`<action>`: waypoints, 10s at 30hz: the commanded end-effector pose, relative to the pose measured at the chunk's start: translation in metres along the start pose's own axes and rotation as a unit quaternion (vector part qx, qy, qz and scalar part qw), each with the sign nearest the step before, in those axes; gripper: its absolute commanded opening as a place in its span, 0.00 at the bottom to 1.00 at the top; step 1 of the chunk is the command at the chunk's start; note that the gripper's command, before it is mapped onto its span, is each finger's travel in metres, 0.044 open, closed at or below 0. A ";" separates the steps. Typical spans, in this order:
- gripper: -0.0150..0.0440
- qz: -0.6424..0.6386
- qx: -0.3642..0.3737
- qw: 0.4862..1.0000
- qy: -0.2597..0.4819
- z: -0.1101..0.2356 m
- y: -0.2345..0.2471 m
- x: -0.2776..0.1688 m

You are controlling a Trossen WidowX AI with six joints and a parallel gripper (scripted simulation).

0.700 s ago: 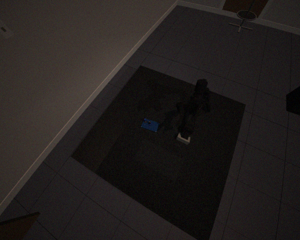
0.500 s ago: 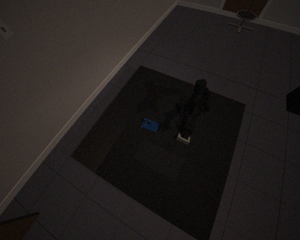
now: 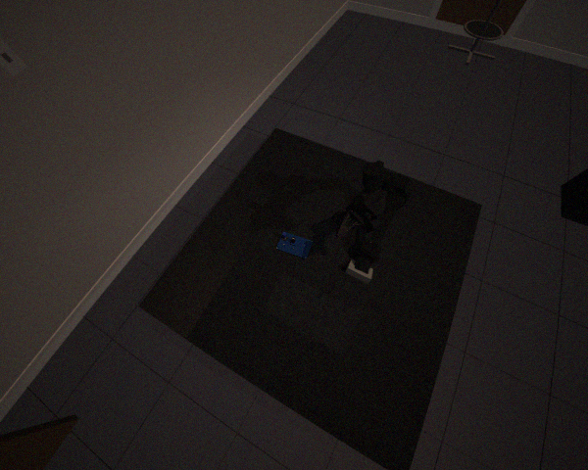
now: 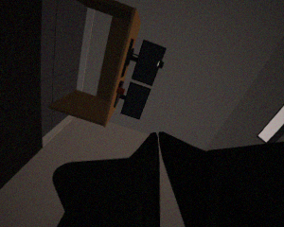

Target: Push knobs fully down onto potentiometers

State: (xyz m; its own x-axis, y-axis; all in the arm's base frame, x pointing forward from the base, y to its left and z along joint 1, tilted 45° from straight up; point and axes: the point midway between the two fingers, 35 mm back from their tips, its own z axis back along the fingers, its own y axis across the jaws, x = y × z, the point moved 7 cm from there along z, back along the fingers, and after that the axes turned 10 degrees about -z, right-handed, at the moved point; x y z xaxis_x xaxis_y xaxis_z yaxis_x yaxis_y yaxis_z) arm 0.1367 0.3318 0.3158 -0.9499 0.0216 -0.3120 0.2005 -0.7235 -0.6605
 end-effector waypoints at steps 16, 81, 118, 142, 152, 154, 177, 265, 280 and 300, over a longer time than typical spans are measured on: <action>0.25 -0.288 0.116 0.948 0.066 -0.033 0.050 -0.040; 0.25 -0.789 0.205 0.193 0.546 -0.058 0.263 -0.134; 0.25 -0.700 0.076 -0.096 0.703 -0.043 0.346 -0.146; 0.25 -0.700 0.076 -0.096 0.703 -0.043 0.364 -0.141; 0.25 -0.700 0.076 -0.096 0.704 -0.043 0.366 -0.141; 0.25 -0.700 0.076 -0.096 0.704 -0.043 0.367 -0.140; 0.25 -0.700 0.076 -0.096 0.704 -0.043 0.367 -0.140; 0.25 -0.700 0.076 -0.096 0.704 -0.043 0.387 -0.136; 0.25 -0.700 0.076 -0.096 0.704 -0.043 0.387 -0.135; 0.25 -0.700 0.076 -0.096 0.704 -0.043 0.389 -0.135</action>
State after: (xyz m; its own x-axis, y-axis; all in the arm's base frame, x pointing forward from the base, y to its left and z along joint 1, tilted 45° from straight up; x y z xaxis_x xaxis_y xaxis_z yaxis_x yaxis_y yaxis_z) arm 0.3512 0.0858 0.0780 0.9657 -0.1992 0.1665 0.2589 0.6894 -0.6765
